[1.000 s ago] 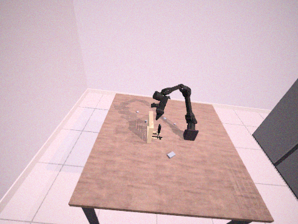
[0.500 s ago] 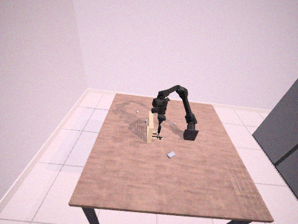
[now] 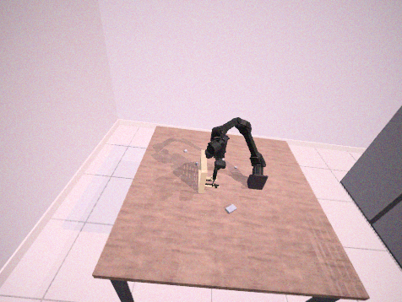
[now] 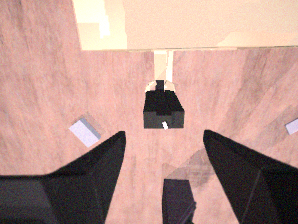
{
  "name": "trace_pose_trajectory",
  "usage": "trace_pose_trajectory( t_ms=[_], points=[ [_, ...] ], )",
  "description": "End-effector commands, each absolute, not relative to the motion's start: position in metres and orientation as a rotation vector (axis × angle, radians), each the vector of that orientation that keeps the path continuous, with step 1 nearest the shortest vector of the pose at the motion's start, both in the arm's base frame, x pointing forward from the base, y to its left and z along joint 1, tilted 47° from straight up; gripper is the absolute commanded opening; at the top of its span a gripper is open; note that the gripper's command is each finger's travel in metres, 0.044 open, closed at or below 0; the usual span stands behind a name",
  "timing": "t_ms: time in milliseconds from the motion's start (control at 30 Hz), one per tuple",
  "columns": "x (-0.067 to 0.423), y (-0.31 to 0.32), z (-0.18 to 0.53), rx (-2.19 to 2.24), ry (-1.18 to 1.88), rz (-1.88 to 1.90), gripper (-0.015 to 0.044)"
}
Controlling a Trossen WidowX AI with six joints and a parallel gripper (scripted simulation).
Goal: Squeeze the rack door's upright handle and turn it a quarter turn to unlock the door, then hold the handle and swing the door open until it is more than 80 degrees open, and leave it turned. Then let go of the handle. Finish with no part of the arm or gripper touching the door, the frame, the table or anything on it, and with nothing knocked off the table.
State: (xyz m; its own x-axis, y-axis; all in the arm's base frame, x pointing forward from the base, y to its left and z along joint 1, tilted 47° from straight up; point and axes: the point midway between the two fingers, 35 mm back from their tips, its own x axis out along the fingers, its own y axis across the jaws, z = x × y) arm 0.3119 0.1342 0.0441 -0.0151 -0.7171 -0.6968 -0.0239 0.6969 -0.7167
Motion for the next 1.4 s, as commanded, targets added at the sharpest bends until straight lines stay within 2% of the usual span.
trace_pose_trajectory(
  t_ms=[0,1367],
  points=[
    [0.314,0.132,0.042,-0.647,1.495,-0.624,0.0296],
    [0.313,0.084,-0.003,-0.648,1.494,-0.626,0.0296]
  ],
)
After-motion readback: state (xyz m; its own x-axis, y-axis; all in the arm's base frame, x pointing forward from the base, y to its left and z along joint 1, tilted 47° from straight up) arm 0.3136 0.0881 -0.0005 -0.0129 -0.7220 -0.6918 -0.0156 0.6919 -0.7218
